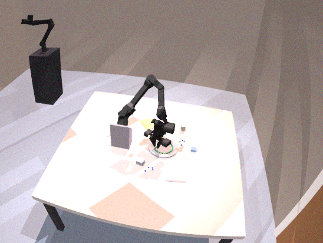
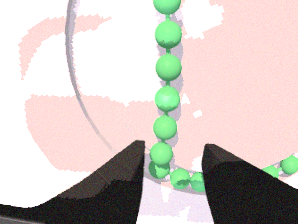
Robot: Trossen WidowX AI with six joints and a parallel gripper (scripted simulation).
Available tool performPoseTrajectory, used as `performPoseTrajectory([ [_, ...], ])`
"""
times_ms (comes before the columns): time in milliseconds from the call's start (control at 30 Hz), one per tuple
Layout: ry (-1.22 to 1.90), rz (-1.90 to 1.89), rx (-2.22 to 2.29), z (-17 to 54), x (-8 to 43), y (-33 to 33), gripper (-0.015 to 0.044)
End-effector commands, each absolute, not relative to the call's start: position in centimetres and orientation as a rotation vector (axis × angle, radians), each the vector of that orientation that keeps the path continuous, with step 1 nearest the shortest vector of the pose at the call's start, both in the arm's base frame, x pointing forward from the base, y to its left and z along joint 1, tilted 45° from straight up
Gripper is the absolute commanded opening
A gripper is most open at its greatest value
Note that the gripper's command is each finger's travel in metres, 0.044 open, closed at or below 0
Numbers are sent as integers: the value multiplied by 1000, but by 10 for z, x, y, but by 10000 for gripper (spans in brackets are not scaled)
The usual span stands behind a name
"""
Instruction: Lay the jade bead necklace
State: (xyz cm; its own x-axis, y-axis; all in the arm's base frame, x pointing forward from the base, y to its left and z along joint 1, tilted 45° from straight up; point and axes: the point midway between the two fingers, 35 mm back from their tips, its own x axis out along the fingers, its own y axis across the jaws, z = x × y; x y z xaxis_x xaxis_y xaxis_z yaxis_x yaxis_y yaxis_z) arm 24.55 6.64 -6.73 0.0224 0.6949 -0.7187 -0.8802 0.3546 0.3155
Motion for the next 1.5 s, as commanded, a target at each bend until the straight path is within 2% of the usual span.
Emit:
performPoseTrajectory([
  [0, 949, 1243, -227, -71, 240, 70, 120],
  [233, 949, 1243, -227, -71, 240, 70, 120],
  [400, 944, 1242, -238, -70, 243, 69, 0],
  [1467, 944, 1242, -238, -70, 243, 69, 0],
])
